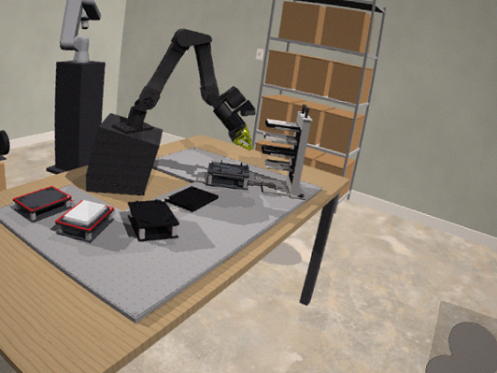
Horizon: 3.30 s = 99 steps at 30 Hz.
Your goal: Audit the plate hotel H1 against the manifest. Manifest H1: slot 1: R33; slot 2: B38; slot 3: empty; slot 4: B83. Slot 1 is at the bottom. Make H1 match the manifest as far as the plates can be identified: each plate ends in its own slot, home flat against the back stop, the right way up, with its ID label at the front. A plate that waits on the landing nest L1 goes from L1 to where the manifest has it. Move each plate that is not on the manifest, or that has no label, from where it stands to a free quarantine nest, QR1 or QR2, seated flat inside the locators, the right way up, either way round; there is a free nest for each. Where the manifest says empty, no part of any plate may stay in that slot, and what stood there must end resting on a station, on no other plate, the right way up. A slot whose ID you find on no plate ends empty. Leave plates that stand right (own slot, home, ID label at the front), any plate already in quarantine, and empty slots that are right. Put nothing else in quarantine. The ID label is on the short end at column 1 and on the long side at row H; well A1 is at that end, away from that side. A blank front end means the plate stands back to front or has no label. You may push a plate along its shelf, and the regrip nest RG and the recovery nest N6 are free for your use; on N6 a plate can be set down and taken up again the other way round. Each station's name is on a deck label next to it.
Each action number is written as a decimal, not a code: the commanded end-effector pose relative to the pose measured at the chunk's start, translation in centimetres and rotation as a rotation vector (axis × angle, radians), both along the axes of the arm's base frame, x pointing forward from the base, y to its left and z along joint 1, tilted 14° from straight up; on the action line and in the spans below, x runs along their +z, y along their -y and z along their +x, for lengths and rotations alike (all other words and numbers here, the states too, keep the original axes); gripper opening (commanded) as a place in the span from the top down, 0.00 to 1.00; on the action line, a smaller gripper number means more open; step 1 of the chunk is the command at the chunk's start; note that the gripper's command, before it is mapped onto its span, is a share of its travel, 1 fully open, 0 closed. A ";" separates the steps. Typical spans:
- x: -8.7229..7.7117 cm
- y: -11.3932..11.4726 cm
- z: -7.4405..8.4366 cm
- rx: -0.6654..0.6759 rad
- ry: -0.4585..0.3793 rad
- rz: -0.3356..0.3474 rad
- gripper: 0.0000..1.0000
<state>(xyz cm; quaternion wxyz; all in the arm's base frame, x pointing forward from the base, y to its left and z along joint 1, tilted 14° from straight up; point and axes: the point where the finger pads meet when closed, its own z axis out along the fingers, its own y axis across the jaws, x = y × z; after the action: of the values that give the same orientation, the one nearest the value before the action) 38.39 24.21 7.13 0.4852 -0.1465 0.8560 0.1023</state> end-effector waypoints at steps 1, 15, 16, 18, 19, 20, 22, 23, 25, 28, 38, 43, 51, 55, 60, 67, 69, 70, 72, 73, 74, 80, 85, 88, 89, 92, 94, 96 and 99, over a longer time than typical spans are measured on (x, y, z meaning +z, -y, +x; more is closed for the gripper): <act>0.4 -0.1 0.3 0.000 0.004 0.002 0.00; -0.1 0.3 -0.9 0.002 -0.008 -0.009 0.00; 0.0 0.2 -1.1 0.003 -0.004 -0.004 0.00; 0.4 0.2 -1.2 0.002 0.011 0.010 0.00; 0.3 0.3 -1.3 0.002 0.011 0.010 0.00; 0.3 0.3 -1.5 0.002 0.011 0.010 0.00; 0.2 0.4 -1.8 0.002 0.011 0.010 0.00; 0.1 0.5 -1.9 0.002 0.011 0.010 0.00; 0.0 0.6 -2.2 0.002 0.011 0.010 0.00; -0.1 0.8 -2.7 0.002 0.010 0.010 0.00; -2.9 1.1 -2.4 -0.004 -0.017 -0.016 0.00; -3.7 1.1 -2.3 -0.005 -0.017 -0.016 0.00; -3.8 0.6 -1.4 -0.007 0.002 -0.001 0.00; -4.6 0.7 -1.4 -0.008 0.000 -0.003 0.00; -5.2 0.6 -1.1 -0.009 0.003 0.000 0.00; -4.7 0.1 -0.2 -0.006 0.014 0.009 0.00; -5.5 0.1 -0.1 -0.002 -0.005 -0.006 0.00; -5.4 0.0 0.1 -0.002 -0.005 -0.007 0.00; -5.4 -0.1 0.4 -0.002 -0.005 -0.007 0.00; -5.4 -0.1 0.5 -0.002 -0.005 -0.006 0.00; -5.4 -0.2 0.7 -0.002 -0.005 -0.006 0.00; -5.2 -0.5 1.6 -0.002 -0.004 -0.006 0.00; -4.8 -0.7 1.4 0.000 0.004 0.002 0.00; -4.8 -0.7 1.4 0.000 0.004 0.002 0.00; -4.8 -0.7 1.4 0.000 0.004 0.002 0.00; -4.8 -0.7 1.4 0.000 0.004 0.002 0.00; -4.8 -0.7 1.4 0.000 0.004 0.002 0.00; -4.8 -0.7 1.4 0.000 0.004 0.002 0.00; -4.8 -0.7 1.4 0.000 0.004 0.002 0.00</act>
<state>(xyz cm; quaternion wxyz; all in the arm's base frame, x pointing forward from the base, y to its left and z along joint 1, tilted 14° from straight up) 39.68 24.85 2.16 0.4873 -0.1457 0.8548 0.1030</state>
